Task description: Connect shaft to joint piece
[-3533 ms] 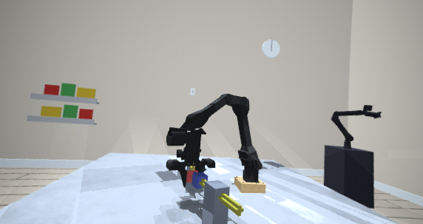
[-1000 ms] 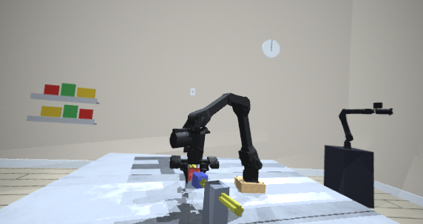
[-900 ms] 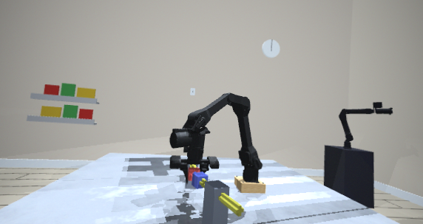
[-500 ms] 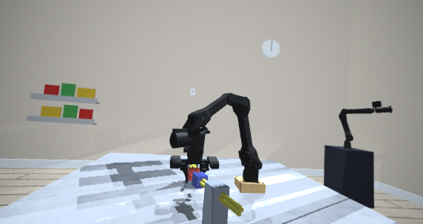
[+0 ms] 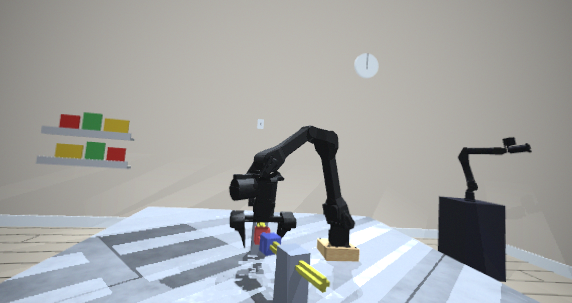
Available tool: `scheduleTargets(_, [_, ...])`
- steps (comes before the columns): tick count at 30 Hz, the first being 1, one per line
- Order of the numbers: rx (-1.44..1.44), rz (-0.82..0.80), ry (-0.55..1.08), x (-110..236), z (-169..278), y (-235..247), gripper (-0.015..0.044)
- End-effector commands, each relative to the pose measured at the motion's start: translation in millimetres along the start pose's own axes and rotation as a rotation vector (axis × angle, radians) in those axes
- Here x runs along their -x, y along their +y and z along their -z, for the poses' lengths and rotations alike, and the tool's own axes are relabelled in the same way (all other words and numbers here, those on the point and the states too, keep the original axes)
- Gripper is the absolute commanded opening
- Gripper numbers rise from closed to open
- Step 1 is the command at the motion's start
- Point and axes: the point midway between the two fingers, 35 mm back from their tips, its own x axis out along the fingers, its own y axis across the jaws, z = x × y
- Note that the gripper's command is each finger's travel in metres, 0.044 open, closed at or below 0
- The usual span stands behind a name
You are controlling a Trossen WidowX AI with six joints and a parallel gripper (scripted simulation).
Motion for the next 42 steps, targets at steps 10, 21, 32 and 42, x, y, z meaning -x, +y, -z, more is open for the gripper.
scheduleTargets(10, [-0.005, 0.003, 0.119, 16, -2, 0, 0.044])
scheduleTargets(21, [-0.005, -0.005, 0.204, 29, -4, 0, 0.044])
scheduleTargets(32, [0.311, -0.047, 0.197, 63, -9, 6, 0.044])
scheduleTargets(42, [0.651, -0.09, 0.191, 100, -17, 7, 0.044])
